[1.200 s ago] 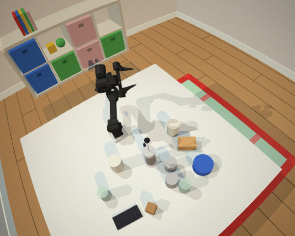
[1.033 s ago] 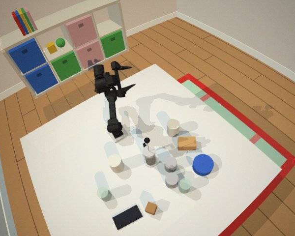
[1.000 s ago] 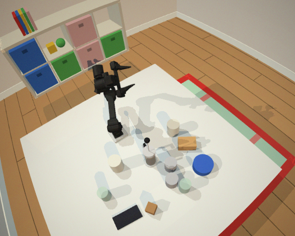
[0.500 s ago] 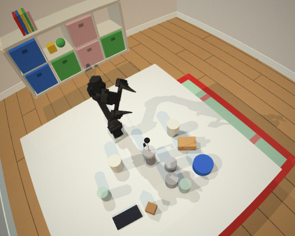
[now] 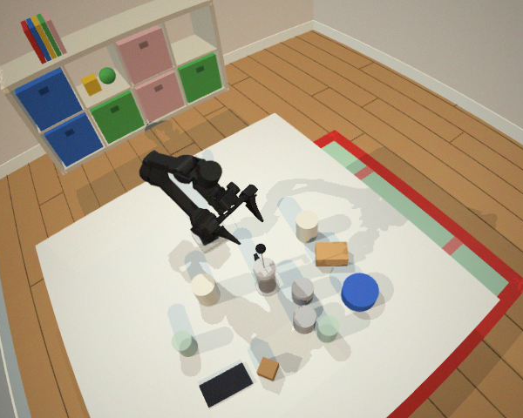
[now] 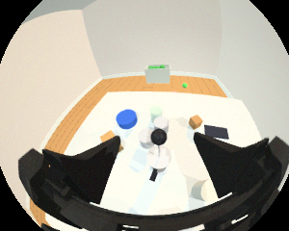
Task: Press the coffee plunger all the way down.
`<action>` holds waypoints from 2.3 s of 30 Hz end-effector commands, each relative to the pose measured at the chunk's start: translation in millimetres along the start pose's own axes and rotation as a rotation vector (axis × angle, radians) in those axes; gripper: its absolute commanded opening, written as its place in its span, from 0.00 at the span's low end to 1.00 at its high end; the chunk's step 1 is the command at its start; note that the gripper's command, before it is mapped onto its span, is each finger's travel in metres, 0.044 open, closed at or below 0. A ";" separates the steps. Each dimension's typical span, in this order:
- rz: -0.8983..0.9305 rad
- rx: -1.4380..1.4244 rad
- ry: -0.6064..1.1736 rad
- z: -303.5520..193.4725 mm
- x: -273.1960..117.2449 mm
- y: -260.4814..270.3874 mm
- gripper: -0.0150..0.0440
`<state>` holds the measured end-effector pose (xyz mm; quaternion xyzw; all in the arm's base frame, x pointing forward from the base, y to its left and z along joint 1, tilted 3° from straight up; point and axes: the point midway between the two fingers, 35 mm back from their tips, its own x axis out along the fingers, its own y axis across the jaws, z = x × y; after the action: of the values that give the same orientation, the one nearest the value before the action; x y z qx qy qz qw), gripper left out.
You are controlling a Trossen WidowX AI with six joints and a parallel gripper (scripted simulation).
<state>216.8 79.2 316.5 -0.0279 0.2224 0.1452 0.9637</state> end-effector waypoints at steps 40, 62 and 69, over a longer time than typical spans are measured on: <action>-0.023 -0.038 0.014 -23.8 54.9 -4.5 0.69; -0.023 -0.038 0.014 -30.7 60.1 -4.8 0.46; -0.023 -0.038 0.014 -39.7 66.9 -5.2 0.46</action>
<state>258.2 87.1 265.2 -0.0457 0.2136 0.1373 0.9661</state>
